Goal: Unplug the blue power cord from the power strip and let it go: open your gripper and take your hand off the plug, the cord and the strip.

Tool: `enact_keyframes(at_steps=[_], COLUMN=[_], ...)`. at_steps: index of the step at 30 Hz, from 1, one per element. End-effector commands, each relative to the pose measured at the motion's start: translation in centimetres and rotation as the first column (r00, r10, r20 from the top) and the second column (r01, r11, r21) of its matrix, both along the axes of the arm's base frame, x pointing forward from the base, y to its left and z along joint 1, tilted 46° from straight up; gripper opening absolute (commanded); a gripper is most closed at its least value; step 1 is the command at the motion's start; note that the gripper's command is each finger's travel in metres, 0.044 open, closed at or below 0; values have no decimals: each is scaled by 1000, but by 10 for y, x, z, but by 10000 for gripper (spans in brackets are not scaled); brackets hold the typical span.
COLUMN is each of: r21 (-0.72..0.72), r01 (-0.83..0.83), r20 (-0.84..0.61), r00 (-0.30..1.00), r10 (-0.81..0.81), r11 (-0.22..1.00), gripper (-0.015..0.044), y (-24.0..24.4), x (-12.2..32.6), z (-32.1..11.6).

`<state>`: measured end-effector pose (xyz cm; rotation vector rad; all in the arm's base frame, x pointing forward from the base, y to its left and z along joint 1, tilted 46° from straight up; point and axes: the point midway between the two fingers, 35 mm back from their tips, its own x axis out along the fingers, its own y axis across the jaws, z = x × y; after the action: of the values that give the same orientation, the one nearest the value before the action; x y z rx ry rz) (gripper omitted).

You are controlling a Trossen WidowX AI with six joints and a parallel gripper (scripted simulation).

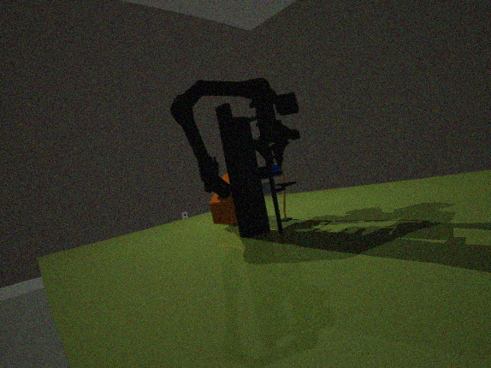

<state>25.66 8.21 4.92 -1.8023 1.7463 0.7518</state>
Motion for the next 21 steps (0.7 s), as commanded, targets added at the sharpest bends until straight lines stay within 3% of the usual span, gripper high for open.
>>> enact_keyframes(at_steps=[1, 9, 17, 21], r21=[-1, -1, 4, 4], r01=[-7, -7, -7, -7], r20=[1, 1, 2, 2], r00=[1000, 1000, 1000, 1000], r10=[7, 7, 7, 7], r11=[1000, 1000, 1000, 1000], gripper=[236, 440, 440, 440], y=[-2, -2, 47, 49], x=[0, 0, -3, -3], z=[1, 1, -32, -33])
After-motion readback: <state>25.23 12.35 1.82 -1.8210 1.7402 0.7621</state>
